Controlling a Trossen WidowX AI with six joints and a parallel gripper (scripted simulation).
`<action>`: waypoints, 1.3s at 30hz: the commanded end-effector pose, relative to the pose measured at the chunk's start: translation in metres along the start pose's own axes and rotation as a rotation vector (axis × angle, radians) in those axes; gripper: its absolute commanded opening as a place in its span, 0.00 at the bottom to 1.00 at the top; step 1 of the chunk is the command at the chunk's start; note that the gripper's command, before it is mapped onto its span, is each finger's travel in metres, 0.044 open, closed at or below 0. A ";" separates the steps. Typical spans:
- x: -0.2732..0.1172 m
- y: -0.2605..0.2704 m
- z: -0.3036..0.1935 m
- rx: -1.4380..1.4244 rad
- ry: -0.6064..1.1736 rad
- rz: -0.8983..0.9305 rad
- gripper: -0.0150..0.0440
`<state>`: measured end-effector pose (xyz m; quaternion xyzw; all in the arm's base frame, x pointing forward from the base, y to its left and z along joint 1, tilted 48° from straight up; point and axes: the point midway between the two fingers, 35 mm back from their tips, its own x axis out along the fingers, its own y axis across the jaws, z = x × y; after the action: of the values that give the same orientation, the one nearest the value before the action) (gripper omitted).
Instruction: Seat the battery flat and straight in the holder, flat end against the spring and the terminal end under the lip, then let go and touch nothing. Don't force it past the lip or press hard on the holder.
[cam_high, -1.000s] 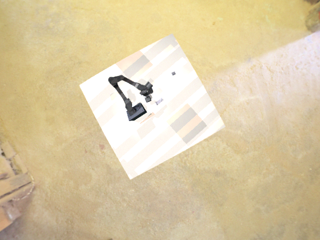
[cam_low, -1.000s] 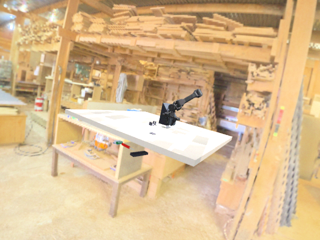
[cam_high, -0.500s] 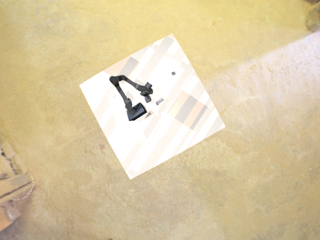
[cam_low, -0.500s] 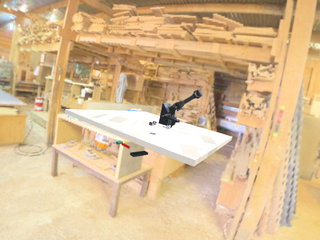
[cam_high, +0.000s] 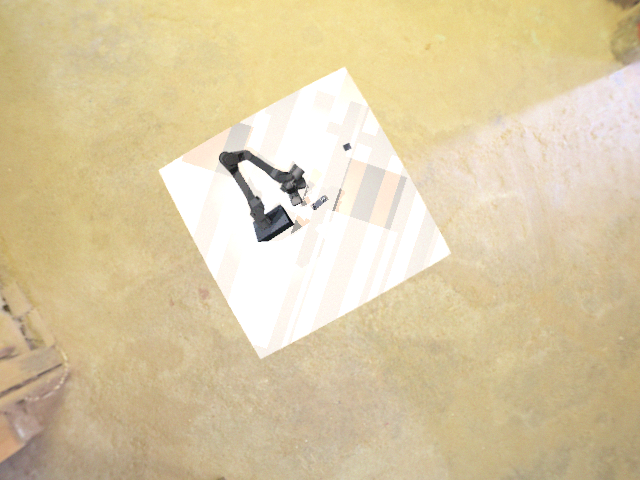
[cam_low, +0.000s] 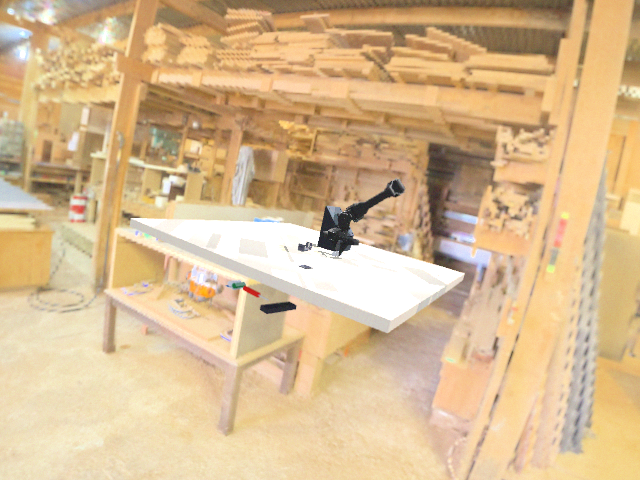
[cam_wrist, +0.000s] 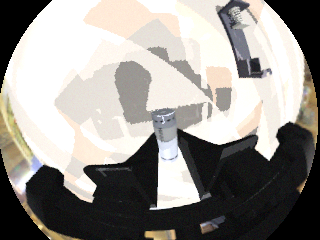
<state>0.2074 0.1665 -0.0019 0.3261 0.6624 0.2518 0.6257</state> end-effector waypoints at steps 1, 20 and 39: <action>-0.003 -0.001 0.000 0.004 0.002 0.000 0.40; -0.056 -0.018 0.027 -0.046 -0.008 -0.019 0.40; -0.076 -0.107 0.102 -0.215 -0.010 -0.038 0.40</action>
<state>0.2888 0.0479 -0.0248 0.2570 0.6365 0.2984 0.6631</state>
